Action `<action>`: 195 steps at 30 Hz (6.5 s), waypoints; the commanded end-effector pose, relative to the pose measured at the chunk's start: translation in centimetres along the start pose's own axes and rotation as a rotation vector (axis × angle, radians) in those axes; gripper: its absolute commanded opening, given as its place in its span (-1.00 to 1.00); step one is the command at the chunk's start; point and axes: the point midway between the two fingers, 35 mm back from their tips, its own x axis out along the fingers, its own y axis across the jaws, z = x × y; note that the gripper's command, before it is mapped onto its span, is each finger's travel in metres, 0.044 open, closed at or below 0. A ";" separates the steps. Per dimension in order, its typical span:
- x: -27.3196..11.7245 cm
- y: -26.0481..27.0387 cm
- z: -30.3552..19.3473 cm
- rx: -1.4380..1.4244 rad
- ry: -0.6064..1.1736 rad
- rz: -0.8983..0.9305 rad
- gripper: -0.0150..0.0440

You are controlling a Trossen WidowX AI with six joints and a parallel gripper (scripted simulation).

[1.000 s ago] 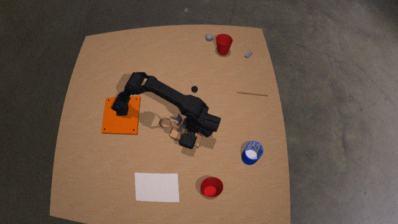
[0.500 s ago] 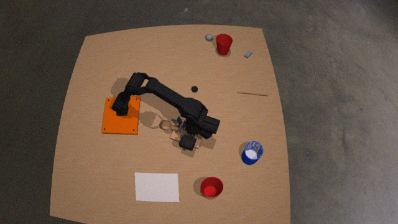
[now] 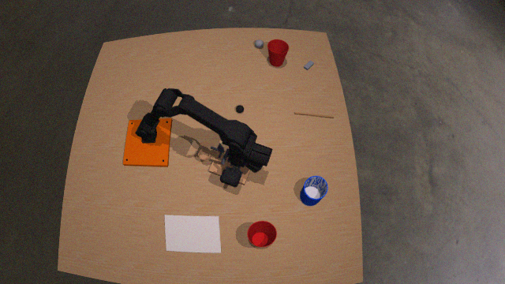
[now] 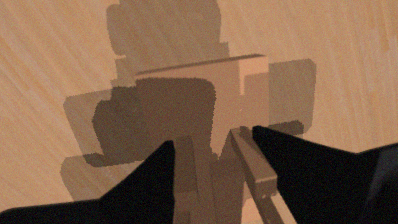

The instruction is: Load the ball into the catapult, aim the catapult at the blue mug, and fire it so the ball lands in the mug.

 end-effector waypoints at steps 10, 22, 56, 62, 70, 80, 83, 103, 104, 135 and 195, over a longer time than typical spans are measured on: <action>-7.0 0.0 0.4 0.000 -0.001 0.000 1.00; -9.4 0.0 -0.2 0.004 -0.007 -0.001 1.00; -2.1 0.0 0.0 0.005 -0.009 -0.002 1.00; -1.1 0.0 -0.1 0.005 -0.009 -0.002 1.00; 0.2 0.0 -0.1 0.005 -0.009 -0.002 1.00; 0.1 0.0 0.0 0.001 -0.013 0.001 0.56; 0.1 0.0 0.0 0.001 -0.013 0.001 0.29; -4.8 -0.1 -0.1 0.002 -0.011 -0.002 -0.49; -4.7 -0.1 -0.1 0.002 -0.011 -0.002 -0.49; 0.2 -0.1 0.0 0.004 -0.009 -0.002 -0.49; -3.9 -0.1 -0.2 0.006 -0.009 -0.002 1.00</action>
